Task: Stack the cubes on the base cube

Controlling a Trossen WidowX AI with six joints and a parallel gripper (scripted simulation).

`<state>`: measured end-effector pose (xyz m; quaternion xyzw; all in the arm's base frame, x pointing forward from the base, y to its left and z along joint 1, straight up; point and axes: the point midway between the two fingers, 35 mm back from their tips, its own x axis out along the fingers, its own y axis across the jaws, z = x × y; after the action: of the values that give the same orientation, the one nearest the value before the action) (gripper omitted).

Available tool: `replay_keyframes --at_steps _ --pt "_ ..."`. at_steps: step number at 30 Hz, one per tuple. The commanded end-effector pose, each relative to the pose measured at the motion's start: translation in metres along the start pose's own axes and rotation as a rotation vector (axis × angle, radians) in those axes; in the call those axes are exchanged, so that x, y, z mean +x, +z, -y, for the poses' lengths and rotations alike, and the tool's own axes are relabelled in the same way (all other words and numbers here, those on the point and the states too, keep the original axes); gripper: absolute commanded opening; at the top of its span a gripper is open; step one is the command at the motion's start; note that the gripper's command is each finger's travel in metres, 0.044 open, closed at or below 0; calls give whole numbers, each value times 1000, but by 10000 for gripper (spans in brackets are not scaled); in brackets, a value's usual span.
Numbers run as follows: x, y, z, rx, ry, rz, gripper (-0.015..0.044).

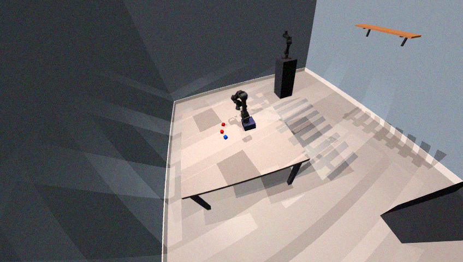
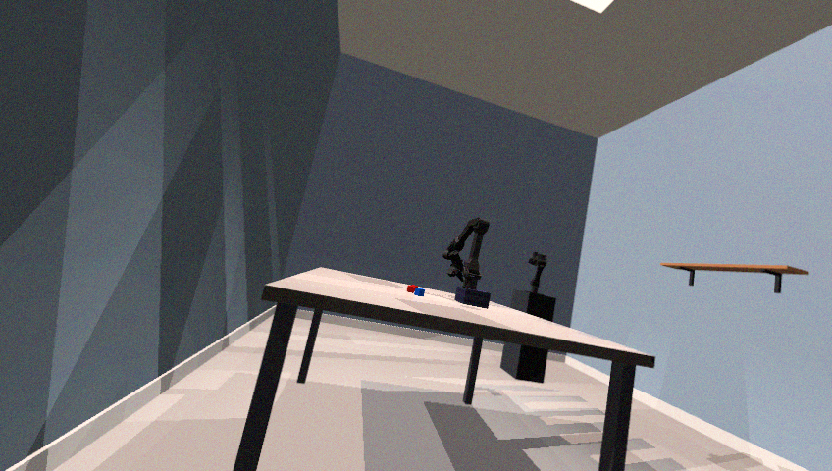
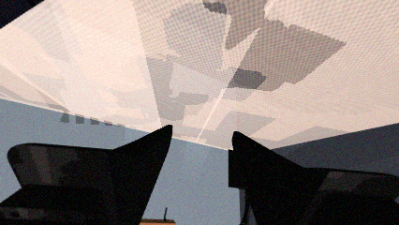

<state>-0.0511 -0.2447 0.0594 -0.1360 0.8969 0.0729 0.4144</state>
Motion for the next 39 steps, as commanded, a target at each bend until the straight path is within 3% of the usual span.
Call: replay_keyframes --at_steps 1,15,29,39 --pt "-26 31 26 -69 -81 98 265" --pt "-128 138 56 -321 -254 399 265" --pt "-238 239 3 -627 -288 673 265" --pt "-232 254 0 -643 -287 684 265"
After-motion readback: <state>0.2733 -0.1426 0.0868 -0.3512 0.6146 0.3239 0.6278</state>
